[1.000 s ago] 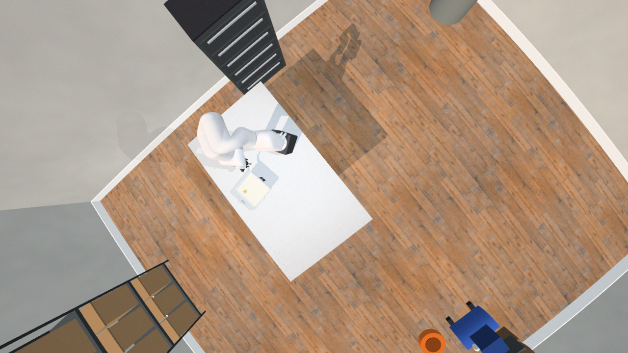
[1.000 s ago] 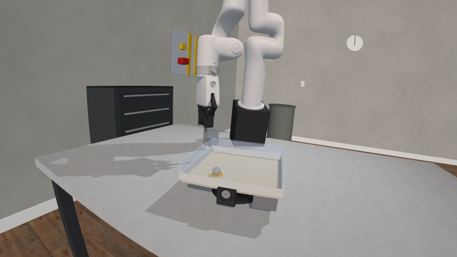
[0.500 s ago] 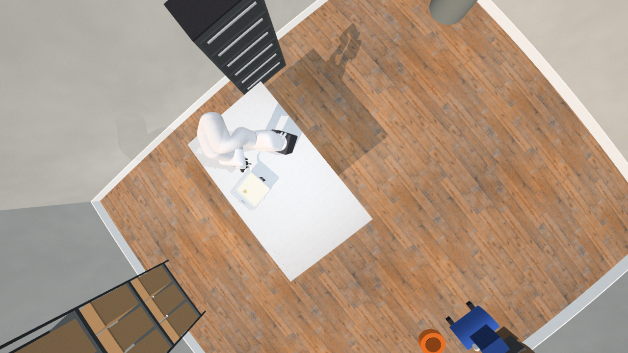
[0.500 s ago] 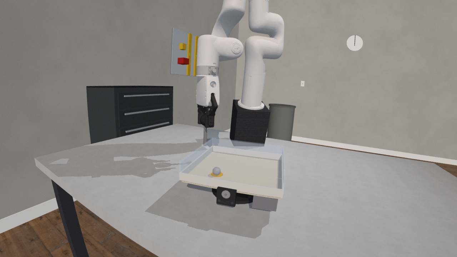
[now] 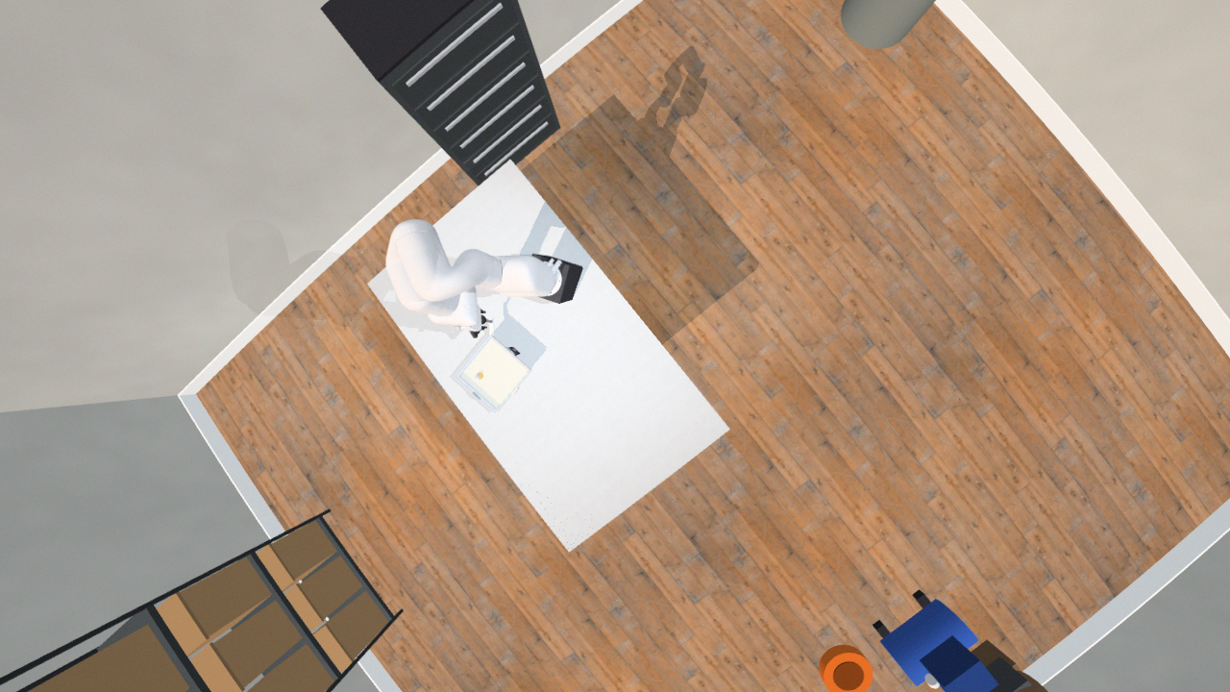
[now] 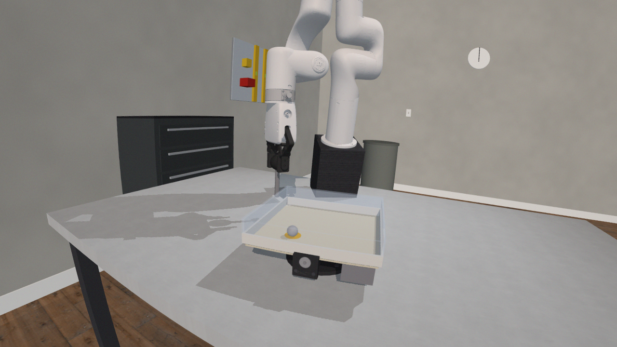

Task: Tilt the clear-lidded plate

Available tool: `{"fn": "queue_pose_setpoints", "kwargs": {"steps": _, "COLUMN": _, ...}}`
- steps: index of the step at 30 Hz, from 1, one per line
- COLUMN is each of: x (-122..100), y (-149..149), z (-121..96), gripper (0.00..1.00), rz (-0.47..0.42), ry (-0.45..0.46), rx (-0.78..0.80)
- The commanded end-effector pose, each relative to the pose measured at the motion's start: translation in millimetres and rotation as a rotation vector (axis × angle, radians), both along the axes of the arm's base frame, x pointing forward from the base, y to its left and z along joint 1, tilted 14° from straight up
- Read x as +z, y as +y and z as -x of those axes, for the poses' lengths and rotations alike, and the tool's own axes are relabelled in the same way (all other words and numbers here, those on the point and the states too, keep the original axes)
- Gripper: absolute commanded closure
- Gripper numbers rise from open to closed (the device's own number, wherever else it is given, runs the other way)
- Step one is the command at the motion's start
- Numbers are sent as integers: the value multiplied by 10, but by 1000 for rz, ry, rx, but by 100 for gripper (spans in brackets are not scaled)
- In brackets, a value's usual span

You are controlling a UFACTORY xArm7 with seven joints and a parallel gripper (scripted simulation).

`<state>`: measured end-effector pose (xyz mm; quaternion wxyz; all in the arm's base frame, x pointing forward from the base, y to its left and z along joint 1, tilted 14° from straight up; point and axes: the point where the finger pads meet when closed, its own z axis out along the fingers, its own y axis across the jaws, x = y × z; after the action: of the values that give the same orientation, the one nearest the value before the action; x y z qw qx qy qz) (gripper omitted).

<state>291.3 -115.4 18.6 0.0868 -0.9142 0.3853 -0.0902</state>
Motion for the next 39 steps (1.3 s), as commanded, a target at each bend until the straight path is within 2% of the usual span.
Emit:
{"fn": "queue_pose_setpoints", "kwargs": {"steps": 1, "x": 5, "y": -5, "z": -7, "gripper": 39, "rz": 1, "ry": -2, "rx": 0}}
{"fn": "queue_pose_setpoints", "kwargs": {"steps": 28, "x": 66, "y": -10, "z": 7, "gripper": 39, "rz": 0, "ry": -2, "rx": 0}}
{"fn": "queue_pose_setpoints", "kwargs": {"steps": 39, "x": 187, "y": -21, "z": 36, "gripper": 39, "rz": 0, "ry": -2, "rx": 0}}
